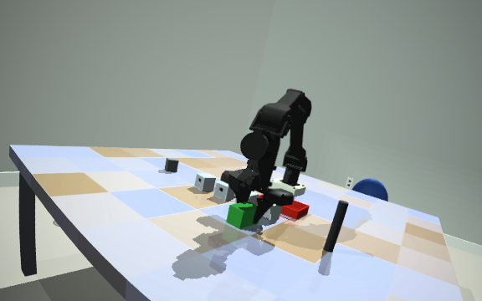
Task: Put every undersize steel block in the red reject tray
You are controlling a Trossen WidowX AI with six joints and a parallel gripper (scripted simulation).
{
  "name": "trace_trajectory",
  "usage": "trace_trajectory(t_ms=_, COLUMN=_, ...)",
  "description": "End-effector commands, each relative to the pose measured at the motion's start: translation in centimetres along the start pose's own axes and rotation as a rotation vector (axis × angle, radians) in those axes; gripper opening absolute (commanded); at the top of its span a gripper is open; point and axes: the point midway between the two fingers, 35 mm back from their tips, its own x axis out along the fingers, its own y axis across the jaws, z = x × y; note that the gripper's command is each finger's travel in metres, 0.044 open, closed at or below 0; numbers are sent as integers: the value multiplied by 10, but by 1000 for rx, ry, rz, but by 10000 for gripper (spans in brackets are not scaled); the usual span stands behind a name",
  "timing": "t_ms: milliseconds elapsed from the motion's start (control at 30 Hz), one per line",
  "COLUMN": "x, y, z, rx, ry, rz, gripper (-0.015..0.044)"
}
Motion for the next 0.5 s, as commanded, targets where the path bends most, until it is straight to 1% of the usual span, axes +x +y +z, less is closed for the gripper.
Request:
trace_trajectory(t_ms=0, x=-5, y=0, z=4, rx=-6, ry=-15, rz=0, gripper=0)
trace_trajectory(t_ms=400, x=-6, y=0, z=6, rx=-6, ry=-15, rz=0, gripper=0)
trace_trajectory(t_ms=467, x=-13, y=0, z=5, rx=-5, ry=-13, rz=0, gripper=0)
